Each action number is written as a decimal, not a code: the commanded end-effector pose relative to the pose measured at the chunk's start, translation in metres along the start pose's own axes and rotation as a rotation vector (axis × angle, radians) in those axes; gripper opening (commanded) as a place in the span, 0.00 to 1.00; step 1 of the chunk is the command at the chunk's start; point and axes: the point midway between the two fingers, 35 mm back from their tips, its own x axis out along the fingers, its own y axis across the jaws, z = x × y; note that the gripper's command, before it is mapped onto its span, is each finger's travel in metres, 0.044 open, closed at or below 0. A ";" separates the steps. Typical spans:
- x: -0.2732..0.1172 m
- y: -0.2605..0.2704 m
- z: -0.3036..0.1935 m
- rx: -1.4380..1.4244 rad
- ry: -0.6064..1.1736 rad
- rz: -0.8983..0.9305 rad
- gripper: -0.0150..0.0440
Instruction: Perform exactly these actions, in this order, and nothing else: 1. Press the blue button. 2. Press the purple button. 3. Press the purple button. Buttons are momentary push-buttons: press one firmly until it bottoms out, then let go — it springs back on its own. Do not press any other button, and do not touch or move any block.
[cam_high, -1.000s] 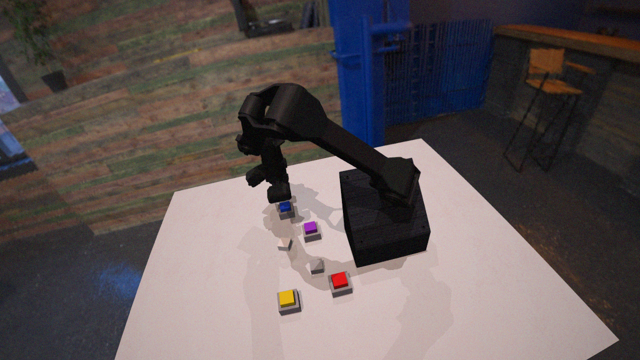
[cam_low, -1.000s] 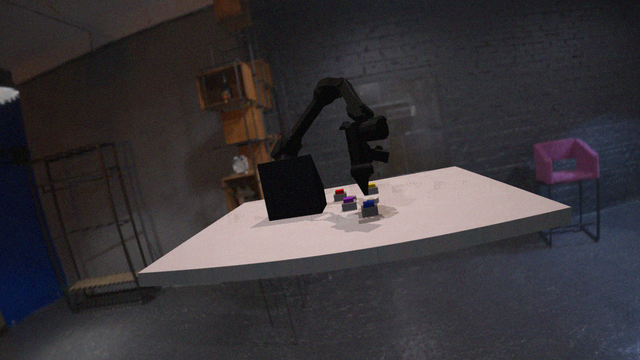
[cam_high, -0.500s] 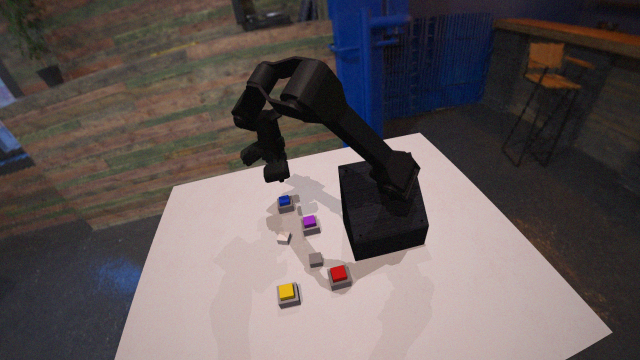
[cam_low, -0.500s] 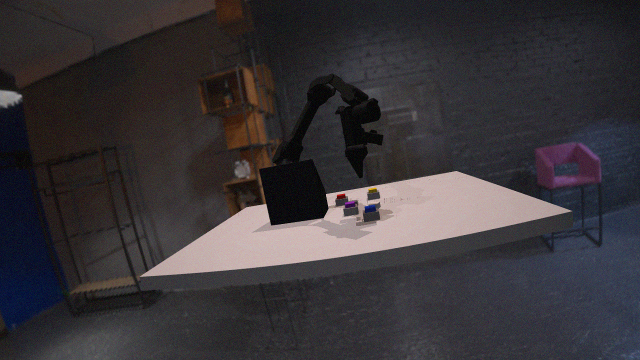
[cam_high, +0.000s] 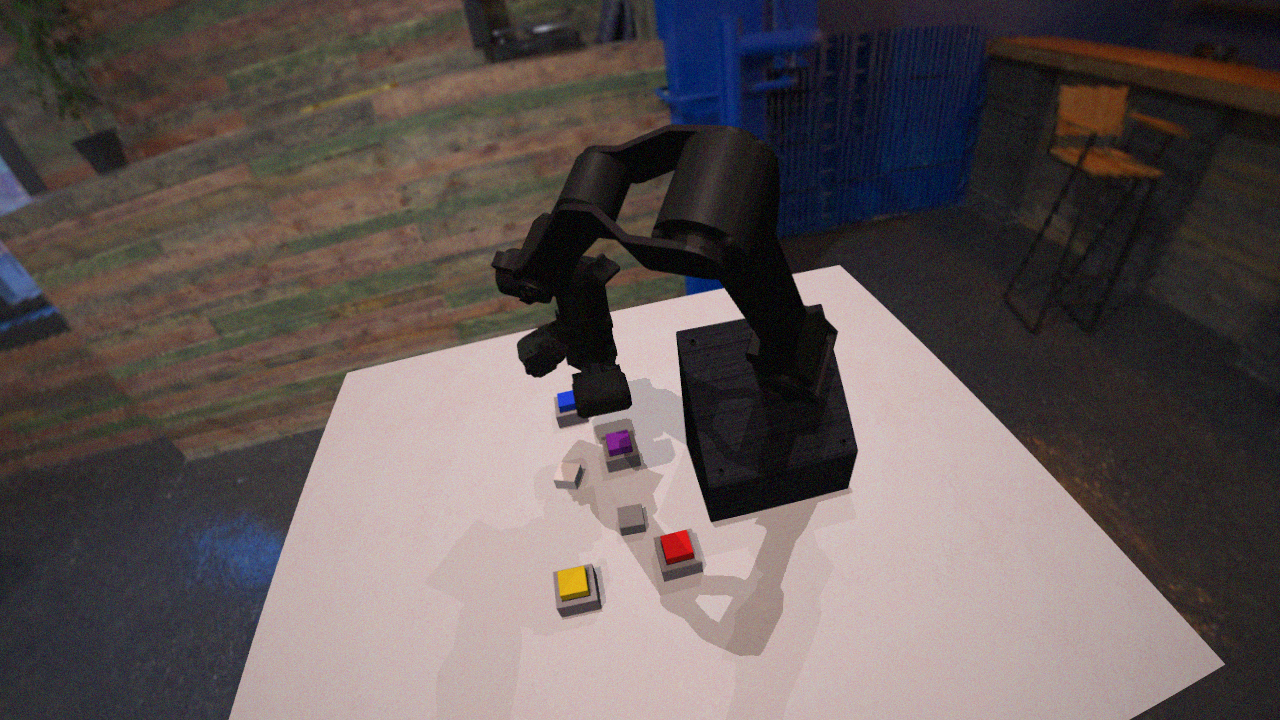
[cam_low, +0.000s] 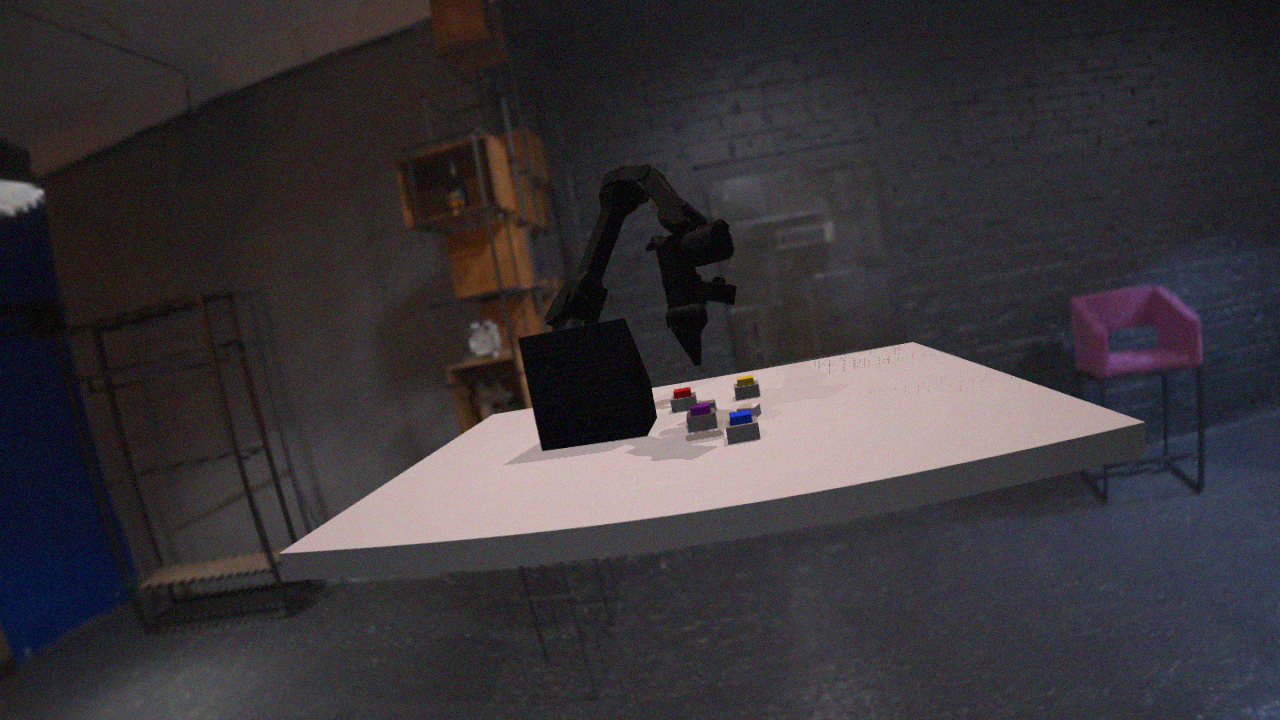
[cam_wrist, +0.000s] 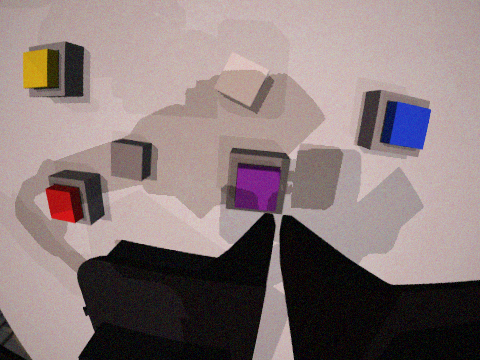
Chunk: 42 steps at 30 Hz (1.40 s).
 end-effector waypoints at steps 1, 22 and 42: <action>0.039 0.007 -0.009 0.010 0.024 0.024 0.29; 0.069 0.009 -0.010 0.010 0.024 0.025 0.29; 0.075 0.009 -0.010 0.010 0.024 0.026 0.29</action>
